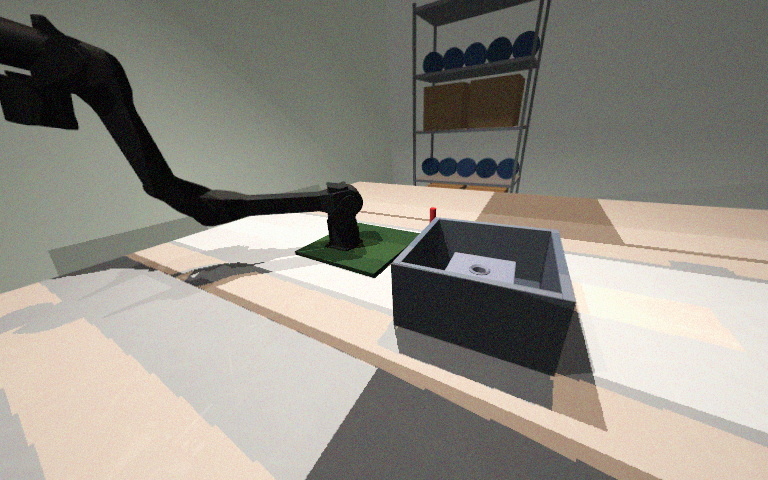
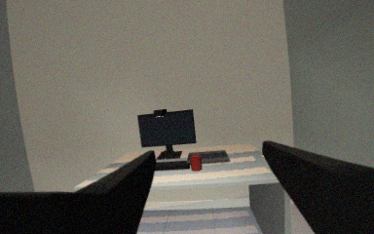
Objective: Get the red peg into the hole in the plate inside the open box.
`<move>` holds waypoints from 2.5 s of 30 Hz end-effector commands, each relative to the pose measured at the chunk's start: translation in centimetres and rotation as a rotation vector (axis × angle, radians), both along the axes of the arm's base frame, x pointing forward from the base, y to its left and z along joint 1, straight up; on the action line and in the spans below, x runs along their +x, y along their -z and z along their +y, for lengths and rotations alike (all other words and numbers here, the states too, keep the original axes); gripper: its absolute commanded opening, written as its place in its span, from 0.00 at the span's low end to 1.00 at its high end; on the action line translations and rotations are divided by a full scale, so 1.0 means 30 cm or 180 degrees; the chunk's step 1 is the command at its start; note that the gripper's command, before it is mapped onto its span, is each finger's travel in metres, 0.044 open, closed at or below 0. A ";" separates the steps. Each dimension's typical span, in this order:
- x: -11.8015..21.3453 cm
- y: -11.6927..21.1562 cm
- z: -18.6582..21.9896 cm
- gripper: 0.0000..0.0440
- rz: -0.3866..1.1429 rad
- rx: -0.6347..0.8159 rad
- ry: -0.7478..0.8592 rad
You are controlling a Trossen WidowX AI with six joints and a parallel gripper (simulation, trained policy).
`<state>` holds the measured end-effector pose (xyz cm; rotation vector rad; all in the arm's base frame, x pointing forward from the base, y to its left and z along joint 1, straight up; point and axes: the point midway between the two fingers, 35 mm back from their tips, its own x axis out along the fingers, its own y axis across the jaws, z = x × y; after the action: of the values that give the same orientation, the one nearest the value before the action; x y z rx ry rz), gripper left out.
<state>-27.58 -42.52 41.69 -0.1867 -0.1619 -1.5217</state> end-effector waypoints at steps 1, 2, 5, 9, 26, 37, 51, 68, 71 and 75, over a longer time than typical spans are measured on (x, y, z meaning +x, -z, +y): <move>0.002 -0.019 0.016 0.95 -0.0055 -0.0046 0.0000; 0.009 -0.050 0.039 0.97 -0.0122 -0.0125 -0.0004; 0.041 -0.163 0.124 1.00 -0.0284 -0.0413 -0.0031; 0.095 -0.312 0.251 1.00 -0.0437 -0.0818 -0.0101; 0.571 -0.714 0.831 1.00 -0.0673 -0.2156 -0.1328; 0.984 -0.709 1.138 1.00 -0.0399 -0.2256 -0.2549; 1.431 -0.465 1.386 1.00 0.0203 -0.1460 -0.3870; 1.737 -0.011 1.530 1.00 0.1005 0.0278 -0.4618; 1.761 0.072 1.548 1.00 0.1136 0.0620 -0.4650; 1.782 0.182 1.569 1.00 0.1305 0.1081 -0.4650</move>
<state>25.43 4.08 38.65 -0.0970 0.1731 -0.0322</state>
